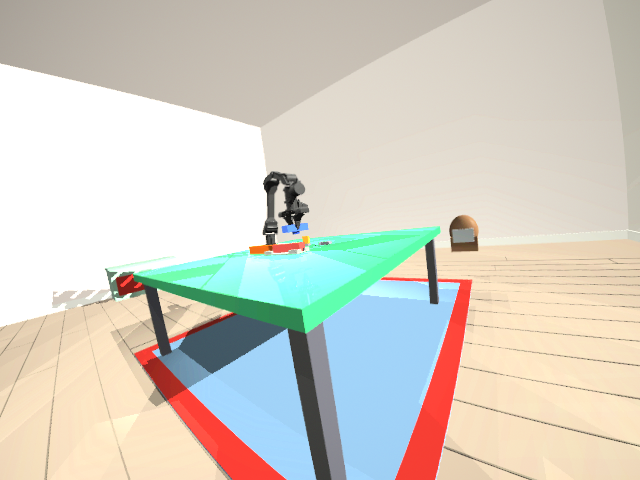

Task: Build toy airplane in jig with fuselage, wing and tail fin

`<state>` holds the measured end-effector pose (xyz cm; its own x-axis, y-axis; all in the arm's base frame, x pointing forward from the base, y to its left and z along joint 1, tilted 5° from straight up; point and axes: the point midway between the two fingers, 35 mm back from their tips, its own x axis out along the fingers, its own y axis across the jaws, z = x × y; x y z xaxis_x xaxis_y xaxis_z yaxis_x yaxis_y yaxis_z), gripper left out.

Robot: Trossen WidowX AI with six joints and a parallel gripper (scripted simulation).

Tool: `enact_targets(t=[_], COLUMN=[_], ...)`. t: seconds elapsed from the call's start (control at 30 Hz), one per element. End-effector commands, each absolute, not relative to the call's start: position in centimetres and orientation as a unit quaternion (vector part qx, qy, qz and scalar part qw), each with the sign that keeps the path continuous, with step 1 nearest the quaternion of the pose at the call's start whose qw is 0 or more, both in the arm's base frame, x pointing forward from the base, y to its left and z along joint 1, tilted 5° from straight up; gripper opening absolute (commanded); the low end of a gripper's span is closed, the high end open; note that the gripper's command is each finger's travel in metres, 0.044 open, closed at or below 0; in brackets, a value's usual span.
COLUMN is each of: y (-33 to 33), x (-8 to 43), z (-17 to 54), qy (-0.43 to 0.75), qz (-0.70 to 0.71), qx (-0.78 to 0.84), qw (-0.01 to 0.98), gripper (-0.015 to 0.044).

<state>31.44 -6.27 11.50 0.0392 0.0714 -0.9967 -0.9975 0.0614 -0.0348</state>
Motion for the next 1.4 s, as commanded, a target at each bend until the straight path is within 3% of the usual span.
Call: enact_targets(t=[0.0, 0.27, 0.53, 1.37], y=[-7.3, -9.2, -9.2, -9.0], x=[31.0, 30.2, 30.2, 30.3], z=[11.0, 10.5, 10.5, 8.3], qy=[0.467, 0.432, 0.432, 0.432], qz=[0.513, 0.543, 0.543, 0.543], qx=[-0.494, -0.528, -0.528, -0.528], qw=[0.524, 0.49, 0.49, 0.49], gripper=[0.0, 0.0, 0.0197, 0.0197])
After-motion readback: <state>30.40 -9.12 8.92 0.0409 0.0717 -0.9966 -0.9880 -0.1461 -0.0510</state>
